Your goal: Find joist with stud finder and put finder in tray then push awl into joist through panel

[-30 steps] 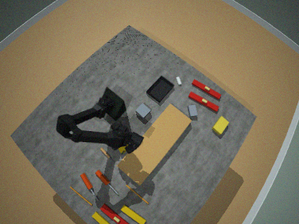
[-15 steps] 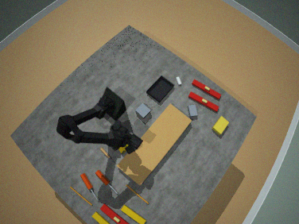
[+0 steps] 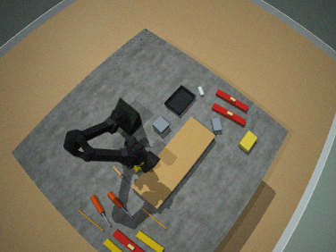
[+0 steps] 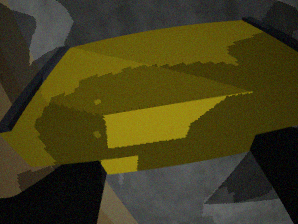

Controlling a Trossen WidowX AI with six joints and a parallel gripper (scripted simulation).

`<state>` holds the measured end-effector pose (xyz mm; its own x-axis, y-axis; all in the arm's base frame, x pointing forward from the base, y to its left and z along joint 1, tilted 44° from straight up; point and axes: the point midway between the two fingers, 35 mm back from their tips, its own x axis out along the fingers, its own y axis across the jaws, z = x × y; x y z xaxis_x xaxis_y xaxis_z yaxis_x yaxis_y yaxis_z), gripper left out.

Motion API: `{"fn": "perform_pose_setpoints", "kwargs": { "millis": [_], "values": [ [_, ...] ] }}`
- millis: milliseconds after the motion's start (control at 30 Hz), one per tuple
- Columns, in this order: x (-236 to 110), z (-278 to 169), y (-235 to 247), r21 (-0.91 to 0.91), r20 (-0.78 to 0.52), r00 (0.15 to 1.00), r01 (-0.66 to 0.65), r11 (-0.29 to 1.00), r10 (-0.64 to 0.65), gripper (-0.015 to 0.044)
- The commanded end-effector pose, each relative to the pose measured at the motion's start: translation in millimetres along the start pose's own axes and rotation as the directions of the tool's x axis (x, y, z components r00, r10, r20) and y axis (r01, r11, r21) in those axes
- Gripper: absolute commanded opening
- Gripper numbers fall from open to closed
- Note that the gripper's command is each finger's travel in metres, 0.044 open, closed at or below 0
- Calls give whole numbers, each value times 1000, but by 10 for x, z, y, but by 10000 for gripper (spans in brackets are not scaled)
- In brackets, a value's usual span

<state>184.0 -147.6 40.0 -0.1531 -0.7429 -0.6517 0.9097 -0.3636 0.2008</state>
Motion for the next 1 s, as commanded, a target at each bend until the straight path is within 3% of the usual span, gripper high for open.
{"fn": "perform_pose_setpoints", "kwargs": {
  "millis": [0, 67, 500, 967],
  "values": [
    [4, 7, 1, -3, 6, 1000, -2, 1000, 2, 353],
    [4, 7, 1, -3, 6, 1000, -2, 1000, 2, 340],
    [-139, 4, 13, -4, 1, 1000, -1, 1000, 1, 0],
    [-338, 16, 17, -4, -2, 1000, 0, 1000, 0, 0]
  ]
}}
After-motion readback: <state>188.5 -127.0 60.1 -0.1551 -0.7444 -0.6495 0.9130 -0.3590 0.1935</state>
